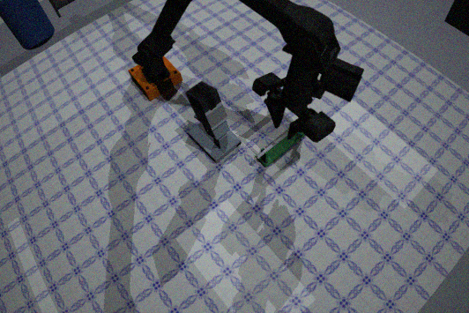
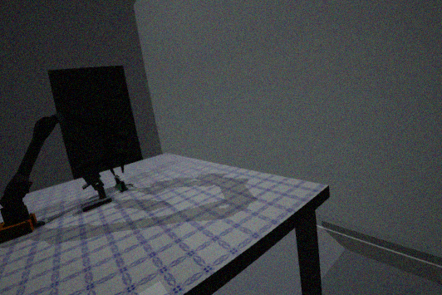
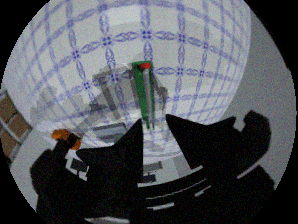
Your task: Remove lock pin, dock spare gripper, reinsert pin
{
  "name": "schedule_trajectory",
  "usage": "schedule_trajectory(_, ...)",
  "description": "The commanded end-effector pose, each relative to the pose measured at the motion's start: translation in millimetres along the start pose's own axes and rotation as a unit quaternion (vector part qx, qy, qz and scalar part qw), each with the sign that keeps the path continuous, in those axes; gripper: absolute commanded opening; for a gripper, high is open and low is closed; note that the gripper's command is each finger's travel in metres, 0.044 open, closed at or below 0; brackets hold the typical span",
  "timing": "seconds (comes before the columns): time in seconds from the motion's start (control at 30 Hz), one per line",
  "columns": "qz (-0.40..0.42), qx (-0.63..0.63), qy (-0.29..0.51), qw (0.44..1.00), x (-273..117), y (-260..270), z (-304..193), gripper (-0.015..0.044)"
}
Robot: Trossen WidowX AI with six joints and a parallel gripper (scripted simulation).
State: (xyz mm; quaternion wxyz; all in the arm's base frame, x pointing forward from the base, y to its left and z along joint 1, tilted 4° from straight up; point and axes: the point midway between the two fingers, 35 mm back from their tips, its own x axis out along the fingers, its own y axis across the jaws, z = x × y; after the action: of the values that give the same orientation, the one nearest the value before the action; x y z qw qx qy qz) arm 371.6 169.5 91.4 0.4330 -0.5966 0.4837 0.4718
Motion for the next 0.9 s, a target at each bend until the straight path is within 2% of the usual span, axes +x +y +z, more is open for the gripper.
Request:
schedule_trajectory(0.0, 0.003, -0.002, -0.001, 1.000, 8.6, 0.8, 2.0, 0.0180)
schedule_trajectory(0.87, 0.003, -0.002, -0.001, 1.000, 50.6, 2.1, 11.2, 0.0180)
